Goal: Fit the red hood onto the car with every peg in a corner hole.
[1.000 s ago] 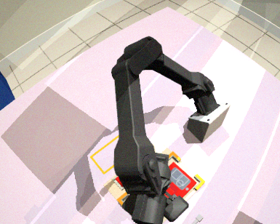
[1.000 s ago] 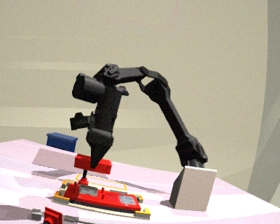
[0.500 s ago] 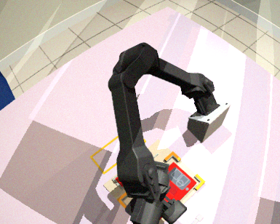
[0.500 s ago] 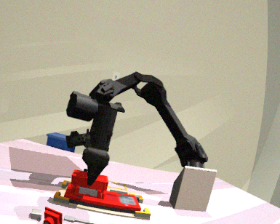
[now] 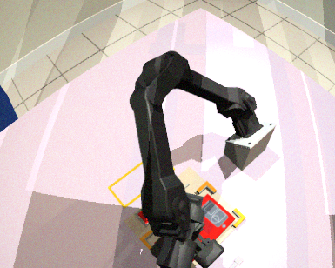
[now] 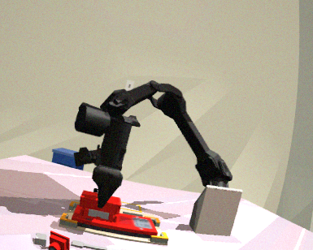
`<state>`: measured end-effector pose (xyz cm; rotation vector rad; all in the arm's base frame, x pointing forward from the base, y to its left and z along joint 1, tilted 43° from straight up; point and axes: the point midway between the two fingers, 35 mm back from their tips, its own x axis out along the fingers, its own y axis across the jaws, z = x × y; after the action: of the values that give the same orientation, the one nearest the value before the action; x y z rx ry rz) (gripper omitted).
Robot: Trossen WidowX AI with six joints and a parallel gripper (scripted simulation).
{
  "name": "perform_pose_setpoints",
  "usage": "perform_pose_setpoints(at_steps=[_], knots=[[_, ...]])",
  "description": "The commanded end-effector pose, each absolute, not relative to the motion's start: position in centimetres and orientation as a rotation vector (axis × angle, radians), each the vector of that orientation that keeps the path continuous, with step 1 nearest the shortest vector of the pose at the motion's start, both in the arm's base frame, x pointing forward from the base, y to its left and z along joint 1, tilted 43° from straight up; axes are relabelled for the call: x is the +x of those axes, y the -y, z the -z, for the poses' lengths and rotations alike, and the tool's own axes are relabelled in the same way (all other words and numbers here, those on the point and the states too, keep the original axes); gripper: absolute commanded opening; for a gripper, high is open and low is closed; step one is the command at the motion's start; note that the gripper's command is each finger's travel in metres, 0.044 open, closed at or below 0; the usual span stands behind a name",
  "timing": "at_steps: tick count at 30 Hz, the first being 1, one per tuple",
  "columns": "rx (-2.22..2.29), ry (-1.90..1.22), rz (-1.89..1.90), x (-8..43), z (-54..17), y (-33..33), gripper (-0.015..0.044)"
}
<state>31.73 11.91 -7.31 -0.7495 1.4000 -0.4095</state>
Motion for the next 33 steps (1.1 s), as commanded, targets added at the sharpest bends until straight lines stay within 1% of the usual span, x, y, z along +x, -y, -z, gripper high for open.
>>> perform_pose_setpoints(at_steps=[1,33], knots=[[-0.756,-1.397,0.409,31.78,7.29,-11.85,0.0000],[-0.756,-1.397,0.409,31.80,7.93,-11.36,0.0000]])
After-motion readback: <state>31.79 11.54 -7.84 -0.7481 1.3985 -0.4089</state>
